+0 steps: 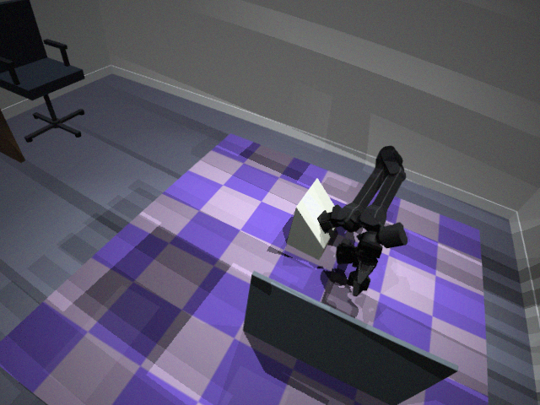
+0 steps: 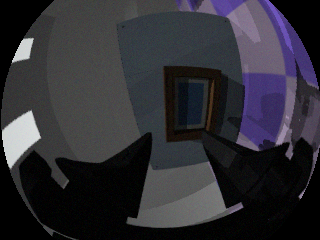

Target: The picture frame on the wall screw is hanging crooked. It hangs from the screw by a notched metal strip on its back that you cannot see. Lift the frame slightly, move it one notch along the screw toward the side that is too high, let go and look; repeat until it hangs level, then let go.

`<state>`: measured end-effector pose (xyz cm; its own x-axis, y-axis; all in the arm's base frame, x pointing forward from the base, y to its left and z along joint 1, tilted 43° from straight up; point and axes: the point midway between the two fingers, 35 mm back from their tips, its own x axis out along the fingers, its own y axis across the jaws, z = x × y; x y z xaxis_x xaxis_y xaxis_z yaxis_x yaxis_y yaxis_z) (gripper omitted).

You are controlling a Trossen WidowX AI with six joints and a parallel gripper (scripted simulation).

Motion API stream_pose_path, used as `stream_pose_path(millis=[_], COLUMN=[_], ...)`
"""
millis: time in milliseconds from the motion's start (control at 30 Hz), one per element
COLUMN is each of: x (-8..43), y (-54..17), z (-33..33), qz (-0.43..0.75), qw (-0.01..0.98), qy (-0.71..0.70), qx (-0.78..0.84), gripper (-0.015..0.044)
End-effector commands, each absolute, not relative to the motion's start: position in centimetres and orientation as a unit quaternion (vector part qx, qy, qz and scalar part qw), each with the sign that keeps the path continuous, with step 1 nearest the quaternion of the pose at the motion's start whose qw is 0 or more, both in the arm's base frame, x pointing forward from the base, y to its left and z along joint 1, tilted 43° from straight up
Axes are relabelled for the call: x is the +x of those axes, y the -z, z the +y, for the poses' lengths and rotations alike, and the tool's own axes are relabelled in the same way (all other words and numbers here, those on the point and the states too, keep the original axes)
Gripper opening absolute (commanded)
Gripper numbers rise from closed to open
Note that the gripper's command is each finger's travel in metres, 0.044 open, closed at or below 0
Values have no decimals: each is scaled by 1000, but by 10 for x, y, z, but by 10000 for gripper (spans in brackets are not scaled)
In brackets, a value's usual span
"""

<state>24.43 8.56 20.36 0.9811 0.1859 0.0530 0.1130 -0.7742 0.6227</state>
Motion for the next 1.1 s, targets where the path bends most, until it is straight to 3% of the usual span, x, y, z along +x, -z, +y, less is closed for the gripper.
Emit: stream_pose_path(millis=[0,400,1067], x=[251,320,329], y=[-208,-209,-210], z=[87,100,102], qz=[78,78,78], qw=[329,329,329], qy=[-57,-59,-59], qx=[939,939,939], gripper=[260,260,260])
